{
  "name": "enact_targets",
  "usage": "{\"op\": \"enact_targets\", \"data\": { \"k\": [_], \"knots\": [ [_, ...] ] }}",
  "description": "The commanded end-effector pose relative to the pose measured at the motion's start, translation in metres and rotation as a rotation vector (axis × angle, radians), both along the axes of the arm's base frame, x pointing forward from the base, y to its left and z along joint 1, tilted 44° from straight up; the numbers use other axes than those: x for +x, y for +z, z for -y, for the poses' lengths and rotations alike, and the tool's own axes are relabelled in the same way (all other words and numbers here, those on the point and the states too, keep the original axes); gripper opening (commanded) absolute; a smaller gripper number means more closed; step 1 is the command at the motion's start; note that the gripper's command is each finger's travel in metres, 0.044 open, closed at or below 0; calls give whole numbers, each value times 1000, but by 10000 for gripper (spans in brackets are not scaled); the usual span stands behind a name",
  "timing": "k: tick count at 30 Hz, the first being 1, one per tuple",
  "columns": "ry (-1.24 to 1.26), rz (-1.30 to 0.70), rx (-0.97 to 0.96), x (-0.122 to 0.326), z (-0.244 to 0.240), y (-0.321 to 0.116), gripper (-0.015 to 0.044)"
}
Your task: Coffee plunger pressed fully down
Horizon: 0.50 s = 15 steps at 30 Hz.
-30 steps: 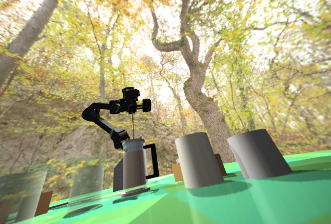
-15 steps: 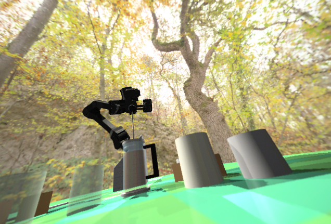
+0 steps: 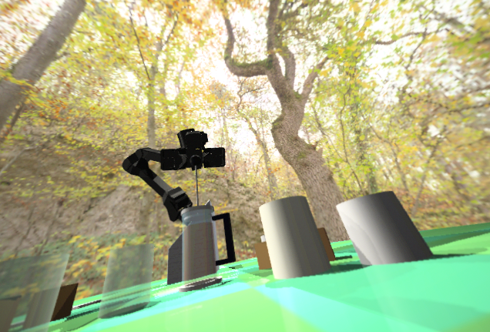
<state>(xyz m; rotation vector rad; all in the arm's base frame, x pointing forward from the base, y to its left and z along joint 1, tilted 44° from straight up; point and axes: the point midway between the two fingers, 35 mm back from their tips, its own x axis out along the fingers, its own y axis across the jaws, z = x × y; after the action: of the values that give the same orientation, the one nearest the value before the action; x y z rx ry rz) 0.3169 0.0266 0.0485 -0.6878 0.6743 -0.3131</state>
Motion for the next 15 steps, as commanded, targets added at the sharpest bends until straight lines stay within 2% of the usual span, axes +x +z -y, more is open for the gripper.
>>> {"op": "enact_targets", "data": {
  "k": [1,15],
  "knots": [
    [5,-3,0,0,0,-1,123],
    [5,-4,1,1,2,-5,123]
  ]
}}
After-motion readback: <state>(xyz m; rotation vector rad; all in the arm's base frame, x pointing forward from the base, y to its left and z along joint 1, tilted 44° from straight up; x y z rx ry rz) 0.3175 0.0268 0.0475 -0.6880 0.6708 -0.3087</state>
